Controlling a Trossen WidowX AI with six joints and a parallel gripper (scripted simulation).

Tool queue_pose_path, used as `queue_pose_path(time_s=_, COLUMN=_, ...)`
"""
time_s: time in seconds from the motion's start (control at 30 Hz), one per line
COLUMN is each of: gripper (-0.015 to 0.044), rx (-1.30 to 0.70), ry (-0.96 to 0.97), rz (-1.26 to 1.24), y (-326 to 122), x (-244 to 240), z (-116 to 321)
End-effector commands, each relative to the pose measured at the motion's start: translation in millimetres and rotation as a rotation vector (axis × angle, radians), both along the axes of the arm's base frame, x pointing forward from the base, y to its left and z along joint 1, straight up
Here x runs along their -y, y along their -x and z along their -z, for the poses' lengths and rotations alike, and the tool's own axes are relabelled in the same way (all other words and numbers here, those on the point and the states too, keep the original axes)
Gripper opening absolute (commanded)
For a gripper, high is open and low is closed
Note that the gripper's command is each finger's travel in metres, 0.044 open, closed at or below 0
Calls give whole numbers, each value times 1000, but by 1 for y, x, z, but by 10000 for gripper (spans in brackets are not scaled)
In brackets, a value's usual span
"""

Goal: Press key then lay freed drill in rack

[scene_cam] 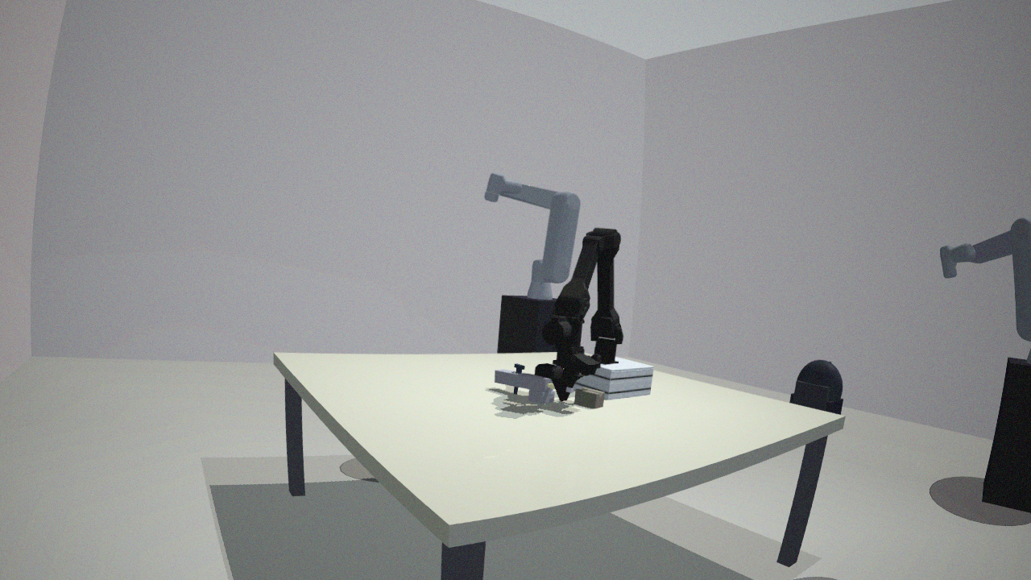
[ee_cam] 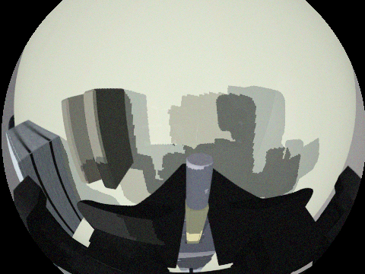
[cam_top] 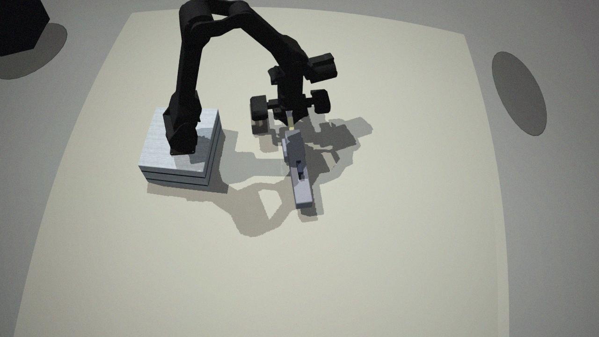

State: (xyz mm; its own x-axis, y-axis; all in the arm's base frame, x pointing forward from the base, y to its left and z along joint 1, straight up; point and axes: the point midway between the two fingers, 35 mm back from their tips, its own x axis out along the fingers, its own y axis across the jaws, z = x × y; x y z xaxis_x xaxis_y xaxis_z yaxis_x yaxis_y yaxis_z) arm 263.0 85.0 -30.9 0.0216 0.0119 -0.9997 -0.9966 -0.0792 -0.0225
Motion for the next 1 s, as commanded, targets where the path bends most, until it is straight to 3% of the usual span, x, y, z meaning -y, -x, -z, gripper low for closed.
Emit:
queue_pose_path(time_s=0.0, gripper=0, rx=0, ry=-1, rz=-3, y=1, x=0, z=-2)
queue_pose_path(time_s=0.97, gripper=0, rx=-1, ry=-4, rz=-3, y=2, x=-32, z=-4)
